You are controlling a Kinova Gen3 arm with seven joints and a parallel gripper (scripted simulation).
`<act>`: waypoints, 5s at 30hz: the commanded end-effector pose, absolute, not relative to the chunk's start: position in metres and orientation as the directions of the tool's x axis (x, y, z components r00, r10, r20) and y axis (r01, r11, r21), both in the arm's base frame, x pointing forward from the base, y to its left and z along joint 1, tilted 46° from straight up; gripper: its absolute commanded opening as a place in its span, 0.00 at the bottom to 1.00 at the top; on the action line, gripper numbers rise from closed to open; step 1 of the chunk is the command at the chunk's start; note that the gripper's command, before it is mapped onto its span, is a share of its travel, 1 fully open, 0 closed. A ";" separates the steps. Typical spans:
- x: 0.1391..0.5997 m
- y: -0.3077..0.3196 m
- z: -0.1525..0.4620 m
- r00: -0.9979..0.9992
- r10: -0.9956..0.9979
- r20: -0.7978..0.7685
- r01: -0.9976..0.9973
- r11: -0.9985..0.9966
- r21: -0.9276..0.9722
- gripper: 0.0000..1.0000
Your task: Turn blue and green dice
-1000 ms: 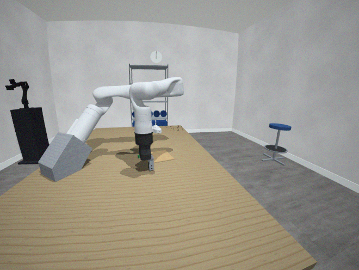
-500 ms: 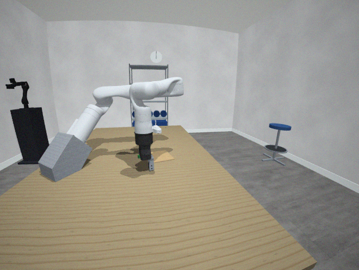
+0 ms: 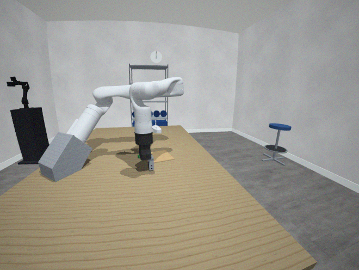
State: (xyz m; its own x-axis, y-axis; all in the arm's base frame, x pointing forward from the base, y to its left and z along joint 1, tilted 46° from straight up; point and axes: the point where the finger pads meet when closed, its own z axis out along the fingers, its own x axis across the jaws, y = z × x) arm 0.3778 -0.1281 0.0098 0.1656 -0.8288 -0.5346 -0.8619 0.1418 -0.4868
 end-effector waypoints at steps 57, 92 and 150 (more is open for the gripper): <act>0.333 -0.182 0.078 0.430 -0.831 -0.353 -0.765 -0.128 -0.631 0.34; 0.337 -0.186 0.071 0.845 -0.497 0.200 -0.235 -0.680 -0.694 0.34; 0.339 -0.173 0.075 0.850 -0.481 0.213 -0.523 -0.817 0.244 0.34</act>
State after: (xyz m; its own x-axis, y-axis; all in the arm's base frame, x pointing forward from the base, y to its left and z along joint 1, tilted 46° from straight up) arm 0.3339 -0.1828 0.0780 0.8266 -0.5163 0.2240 -0.5581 -0.8034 0.2073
